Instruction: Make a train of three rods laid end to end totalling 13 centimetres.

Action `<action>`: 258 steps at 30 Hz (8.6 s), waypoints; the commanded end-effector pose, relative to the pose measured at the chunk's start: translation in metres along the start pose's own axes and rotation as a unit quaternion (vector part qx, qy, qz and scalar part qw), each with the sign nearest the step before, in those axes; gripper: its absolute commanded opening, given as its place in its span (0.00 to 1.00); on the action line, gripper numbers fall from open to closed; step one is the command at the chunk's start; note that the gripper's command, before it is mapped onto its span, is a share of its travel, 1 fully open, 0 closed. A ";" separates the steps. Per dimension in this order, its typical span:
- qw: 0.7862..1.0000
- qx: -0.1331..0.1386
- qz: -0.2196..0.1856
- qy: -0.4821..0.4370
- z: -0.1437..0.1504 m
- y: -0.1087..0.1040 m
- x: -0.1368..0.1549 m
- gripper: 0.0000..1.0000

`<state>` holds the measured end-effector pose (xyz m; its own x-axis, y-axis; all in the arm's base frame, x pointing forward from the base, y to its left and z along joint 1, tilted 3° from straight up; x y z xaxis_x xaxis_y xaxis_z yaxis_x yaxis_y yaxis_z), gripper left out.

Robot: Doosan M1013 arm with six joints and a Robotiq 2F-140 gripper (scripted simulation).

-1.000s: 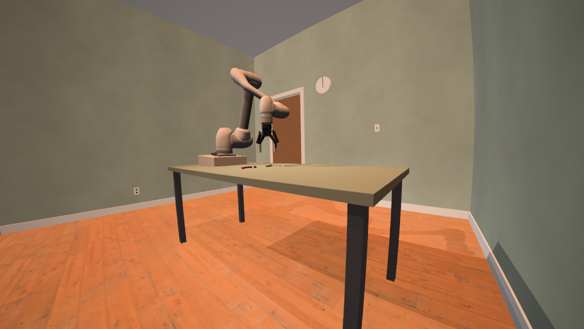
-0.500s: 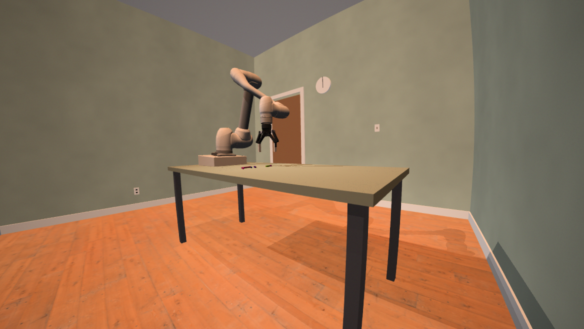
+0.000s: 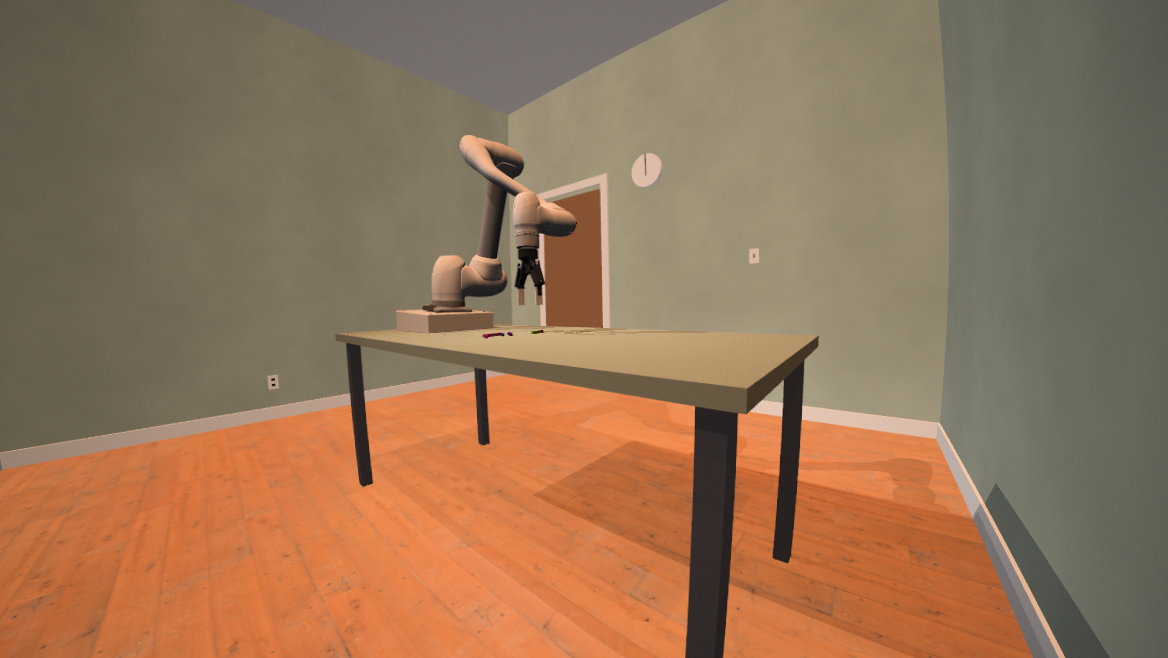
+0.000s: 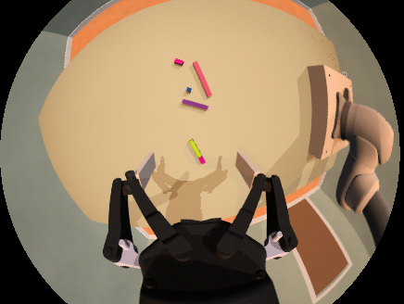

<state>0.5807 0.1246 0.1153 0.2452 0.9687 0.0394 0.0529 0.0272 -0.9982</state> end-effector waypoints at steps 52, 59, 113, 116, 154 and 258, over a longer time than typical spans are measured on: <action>0.638 -0.006 0.002 0.770 -0.016 0.015 -0.080 1.00; 0.602 -0.006 0.001 0.798 -0.017 0.016 -0.084 1.00; 0.602 -0.006 0.002 0.798 -0.017 0.025 -0.084 0.15; 0.602 -0.006 0.002 0.798 -0.017 0.028 -0.084 0.15; 0.602 -0.006 0.002 0.798 -0.017 0.067 -0.084 0.15; 0.602 -0.006 0.002 0.798 -0.017 0.085 -0.084 0.15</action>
<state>0.5811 0.0409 0.0281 0.8632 -0.5034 0.0394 0.0543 0.0150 -0.9984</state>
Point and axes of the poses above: the point where the finger pads meet when closed, its own y axis out along the fingers, its own z axis across the jaws, x = y × z, the point moved 5 cm from there along -y, back along the fingers, and after that the axes turned 12 degrees about y, right-handed, at the moved point
